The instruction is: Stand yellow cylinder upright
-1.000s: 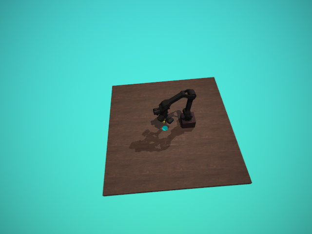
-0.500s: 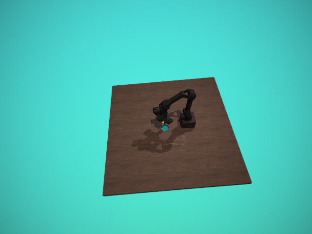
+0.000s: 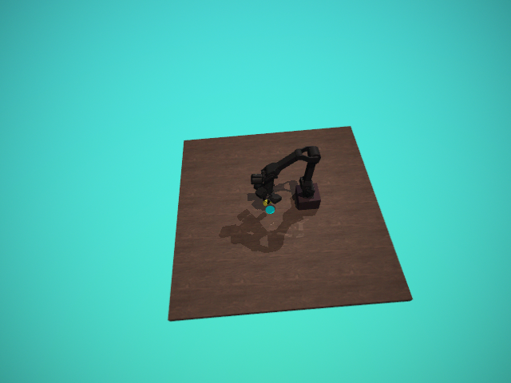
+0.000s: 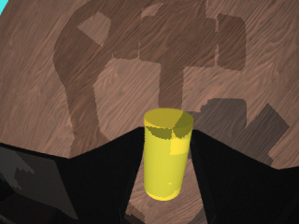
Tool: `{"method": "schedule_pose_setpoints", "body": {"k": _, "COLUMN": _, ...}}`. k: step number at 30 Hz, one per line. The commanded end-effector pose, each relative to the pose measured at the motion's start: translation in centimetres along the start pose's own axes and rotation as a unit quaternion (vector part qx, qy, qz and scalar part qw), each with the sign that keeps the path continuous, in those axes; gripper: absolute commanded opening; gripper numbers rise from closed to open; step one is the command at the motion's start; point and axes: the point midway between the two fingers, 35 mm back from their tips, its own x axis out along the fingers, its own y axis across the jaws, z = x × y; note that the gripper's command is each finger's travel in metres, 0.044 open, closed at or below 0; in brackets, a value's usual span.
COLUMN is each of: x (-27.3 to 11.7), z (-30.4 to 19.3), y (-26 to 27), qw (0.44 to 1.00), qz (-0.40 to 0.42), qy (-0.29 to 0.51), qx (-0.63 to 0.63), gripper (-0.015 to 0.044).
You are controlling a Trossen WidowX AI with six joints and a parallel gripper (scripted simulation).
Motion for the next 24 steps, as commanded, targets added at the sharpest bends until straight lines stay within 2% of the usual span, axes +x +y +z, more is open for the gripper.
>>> {"method": "schedule_pose_setpoints", "body": {"k": 1, "x": 0.5, "z": 0.0, "y": -0.1, "qw": 1.000, "qz": 0.008, "qy": -0.015, "qx": 0.005, "gripper": 0.0105}}
{"method": "schedule_pose_setpoints", "body": {"k": 24, "x": 1.6, "z": 0.3, "y": -1.1, "qw": 0.994, "qz": 0.027, "qy": -0.098, "qx": 0.028, "gripper": 0.0105}}
